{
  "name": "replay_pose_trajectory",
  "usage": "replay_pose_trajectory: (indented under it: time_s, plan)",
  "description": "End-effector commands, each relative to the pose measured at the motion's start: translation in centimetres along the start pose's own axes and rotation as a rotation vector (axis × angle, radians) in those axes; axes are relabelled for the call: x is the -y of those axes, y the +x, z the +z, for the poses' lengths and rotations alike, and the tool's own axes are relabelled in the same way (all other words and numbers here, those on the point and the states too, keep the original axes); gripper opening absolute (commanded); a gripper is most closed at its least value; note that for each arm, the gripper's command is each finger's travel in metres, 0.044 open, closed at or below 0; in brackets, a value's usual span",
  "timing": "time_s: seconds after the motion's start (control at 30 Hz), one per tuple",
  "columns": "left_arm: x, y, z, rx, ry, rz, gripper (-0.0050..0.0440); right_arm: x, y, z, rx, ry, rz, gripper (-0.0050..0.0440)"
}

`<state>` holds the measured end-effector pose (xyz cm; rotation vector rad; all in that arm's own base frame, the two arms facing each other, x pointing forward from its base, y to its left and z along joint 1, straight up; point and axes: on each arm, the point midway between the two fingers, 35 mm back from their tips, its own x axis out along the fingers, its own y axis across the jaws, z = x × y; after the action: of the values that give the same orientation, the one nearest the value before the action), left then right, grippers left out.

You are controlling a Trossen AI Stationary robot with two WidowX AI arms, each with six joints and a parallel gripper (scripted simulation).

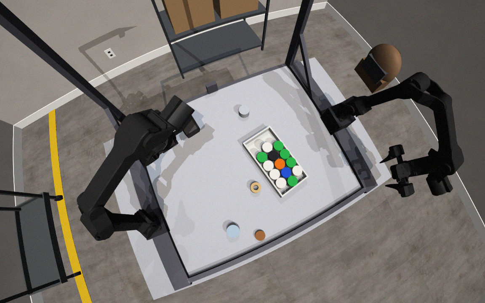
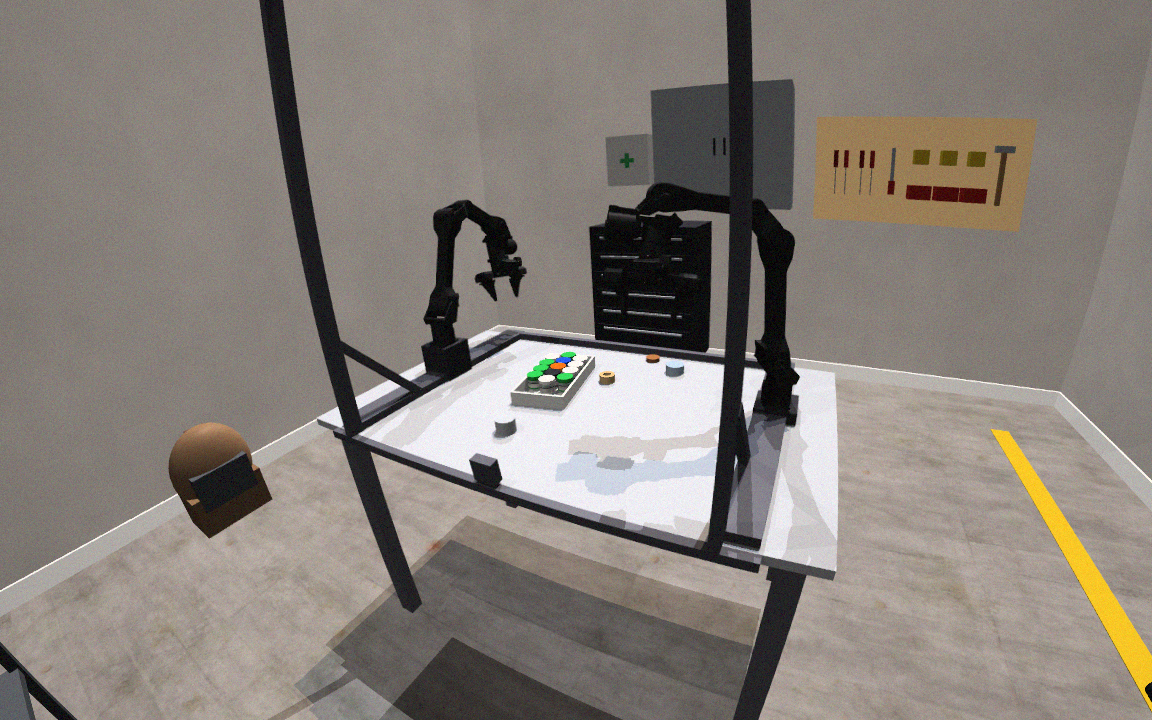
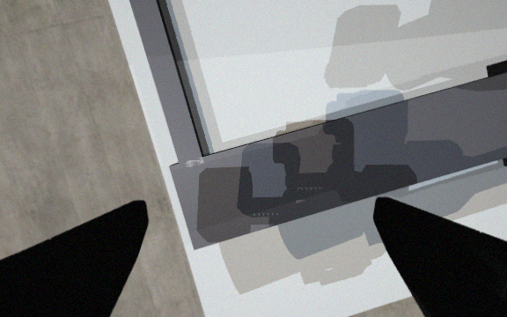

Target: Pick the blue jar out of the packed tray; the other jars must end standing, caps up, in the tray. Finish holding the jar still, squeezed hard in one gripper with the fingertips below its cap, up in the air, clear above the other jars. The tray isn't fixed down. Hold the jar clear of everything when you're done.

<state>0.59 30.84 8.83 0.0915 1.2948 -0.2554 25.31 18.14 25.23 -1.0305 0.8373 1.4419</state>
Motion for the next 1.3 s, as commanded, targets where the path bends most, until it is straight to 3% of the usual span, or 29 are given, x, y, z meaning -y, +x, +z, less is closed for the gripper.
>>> replay_pose_trajectory:
  time_s: [0.0, 0.57, 0.7, 1.03, 1.1, 1.27]
  plan:
    - [-0.3, -1.0, 0.2, -0.01, 0.01, 0.033, 0.044, -0.1, -0.8, 0.3, 0.012, -0.009, -0.028, 0.044]
    - [-0.3, -1.0, 0.2, -0.01, 0.01, 0.033, 0.044, -0.1, -0.8, 0.3, 0.012, -0.009, -0.028, 0.044]
    - [0.1, -0.8, 0.9, -0.006, 0.003, 0.041, 0.0344, 0.3, -1.0, -0.3, 0.009, 0.038, -0.066, 0.044]
    - [2.9, 1.8, 6.4, 0.018, -0.095, 0.084, 0.0104, 4.5, -2.7, -4.5, 0.048, 0.4, -0.359, 0.044]
    - [2.9, 1.8, 6.4, 0.018, -0.095, 0.084, 0.0104, 4.5, -2.7, -4.5, 0.048, 0.4, -0.359, 0.044]
    - [4.6, 3.3, 9.5, 0.032, -0.151, 0.107, 0.0, 6.4, -4.2, -7.1, 0.098, 0.601, -0.526, 0.044]
